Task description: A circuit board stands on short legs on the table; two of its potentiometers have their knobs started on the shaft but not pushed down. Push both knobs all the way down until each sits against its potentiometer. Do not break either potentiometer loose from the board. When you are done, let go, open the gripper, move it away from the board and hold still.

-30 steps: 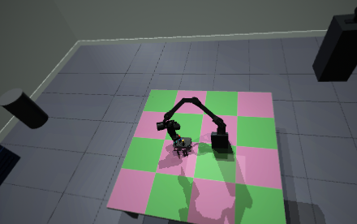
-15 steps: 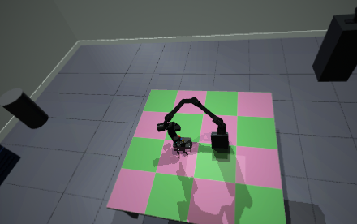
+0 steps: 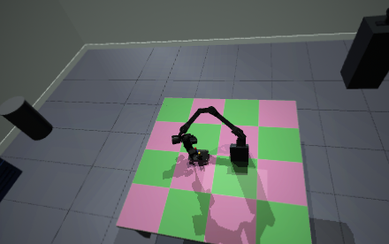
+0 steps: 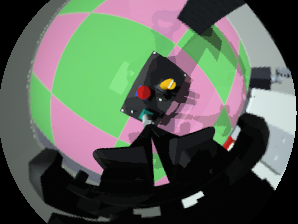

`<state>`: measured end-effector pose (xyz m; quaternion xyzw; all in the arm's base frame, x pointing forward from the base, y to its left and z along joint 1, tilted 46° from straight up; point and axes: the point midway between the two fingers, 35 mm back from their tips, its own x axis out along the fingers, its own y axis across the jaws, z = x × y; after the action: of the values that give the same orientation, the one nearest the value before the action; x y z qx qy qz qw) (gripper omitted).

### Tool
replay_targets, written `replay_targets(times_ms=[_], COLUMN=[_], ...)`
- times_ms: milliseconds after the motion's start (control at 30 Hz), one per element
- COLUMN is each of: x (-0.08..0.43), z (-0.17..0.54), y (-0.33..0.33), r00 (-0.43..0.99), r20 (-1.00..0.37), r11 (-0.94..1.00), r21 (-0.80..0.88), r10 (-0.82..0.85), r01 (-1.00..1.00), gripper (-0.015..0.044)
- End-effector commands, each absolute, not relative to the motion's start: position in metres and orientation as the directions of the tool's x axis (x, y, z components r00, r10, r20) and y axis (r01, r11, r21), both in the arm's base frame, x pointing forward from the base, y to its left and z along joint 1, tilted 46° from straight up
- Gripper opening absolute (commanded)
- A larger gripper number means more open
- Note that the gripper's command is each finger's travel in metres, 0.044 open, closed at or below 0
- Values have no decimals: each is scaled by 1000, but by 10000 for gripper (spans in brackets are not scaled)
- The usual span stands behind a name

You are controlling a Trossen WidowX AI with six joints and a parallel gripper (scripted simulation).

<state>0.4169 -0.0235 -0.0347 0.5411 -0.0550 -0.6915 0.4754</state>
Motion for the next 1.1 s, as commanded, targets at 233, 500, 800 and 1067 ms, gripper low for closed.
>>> replay_targets(times_ms=[233, 500, 800, 1067], x=[417, 417, 417, 417], z=[-36, -38, -39, -38], y=[-26, -28, -29, -28], r00=[39, 39, 39, 39], r20=[-693, -693, -693, -693], r11=[-537, -537, -537, -537], r21=[592, 592, 592, 592], r10=[-720, -720, -720, -720], r01=[601, 601, 601, 601], gripper=[0, 0, 0, 0])
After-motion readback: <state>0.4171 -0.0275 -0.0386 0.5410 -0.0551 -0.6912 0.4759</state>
